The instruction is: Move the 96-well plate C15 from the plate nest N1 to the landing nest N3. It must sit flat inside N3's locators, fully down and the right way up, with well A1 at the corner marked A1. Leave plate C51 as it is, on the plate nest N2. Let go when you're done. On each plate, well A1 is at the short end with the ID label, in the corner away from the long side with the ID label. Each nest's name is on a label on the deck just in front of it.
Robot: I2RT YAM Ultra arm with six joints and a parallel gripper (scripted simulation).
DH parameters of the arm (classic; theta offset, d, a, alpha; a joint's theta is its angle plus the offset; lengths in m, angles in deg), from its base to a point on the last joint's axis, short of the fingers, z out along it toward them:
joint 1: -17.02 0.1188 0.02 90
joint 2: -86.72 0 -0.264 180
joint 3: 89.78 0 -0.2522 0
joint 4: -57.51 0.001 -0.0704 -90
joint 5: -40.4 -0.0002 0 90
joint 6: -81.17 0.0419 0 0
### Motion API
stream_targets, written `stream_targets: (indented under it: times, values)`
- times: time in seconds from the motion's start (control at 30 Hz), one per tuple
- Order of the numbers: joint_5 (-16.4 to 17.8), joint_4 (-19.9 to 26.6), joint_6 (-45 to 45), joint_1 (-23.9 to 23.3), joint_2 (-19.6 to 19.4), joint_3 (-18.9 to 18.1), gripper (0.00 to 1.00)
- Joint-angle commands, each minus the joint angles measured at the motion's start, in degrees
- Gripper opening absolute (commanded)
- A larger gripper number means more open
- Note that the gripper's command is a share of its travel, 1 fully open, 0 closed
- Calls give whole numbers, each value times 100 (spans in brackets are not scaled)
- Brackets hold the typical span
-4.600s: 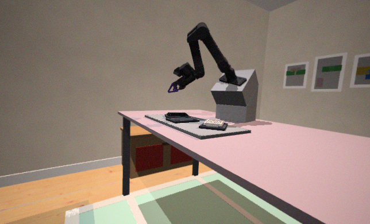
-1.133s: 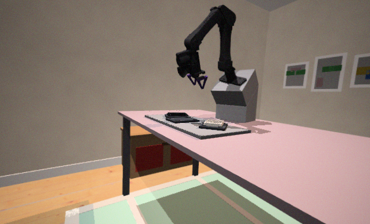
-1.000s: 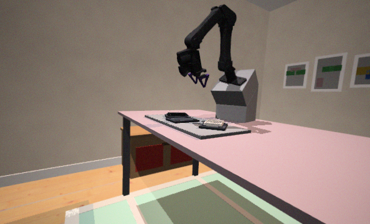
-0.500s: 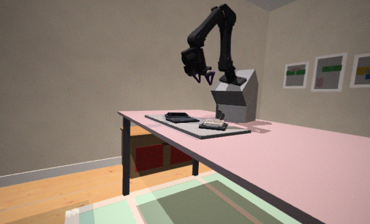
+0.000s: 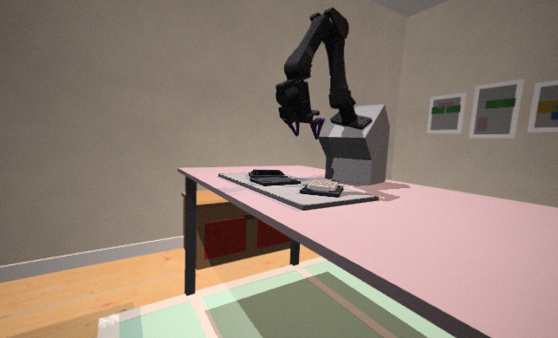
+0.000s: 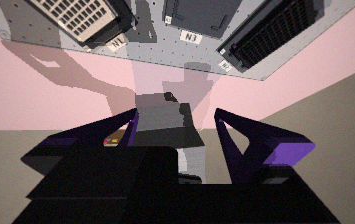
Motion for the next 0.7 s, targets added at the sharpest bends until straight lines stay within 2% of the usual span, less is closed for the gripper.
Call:
stream_targets:
  times: [0.0,0.07,0.1,0.13,0.17,0.2,0.23,0.27,0.3,0.37,0.4,0.43,0.47,0.5,0.6,0.63,0.67]
  values:
    - [-128,-385,-91,116,46,126,100]
    - [-154,-549,-178,196,179,191,100]
    - [-182,-638,-168,273,-50,188,100]
    - [-210,-682,-68,349,-180,-104,100]
    - [-222,-701,1,381,-224,-126,100]
    - [-246,-866,-155,461,-207,149,100]
    - [-266,-1039,-248,535,-116,261,100]
    - [-295,-1123,-234,613,-250,254,100]
    - [-328,-1159,-152,692,-344,-43,100]
    - [-344,-1177,-59,730,-393,-69,100]
    - [-362,-1350,-219,805,-260,251,100]
    - [-378,-1530,-316,876,-151,329,100]
    - [-409,-1608,-298,954,-397,319,100]
    - [-445,-1636,-226,1034,-509,19,100]
    - [-465,-1652,-119,1078,-562,-12,100]
    - [-479,-1834,-283,1149,-335,313,100]
    - [-490,-2021,-383,1217,-318,397,100]
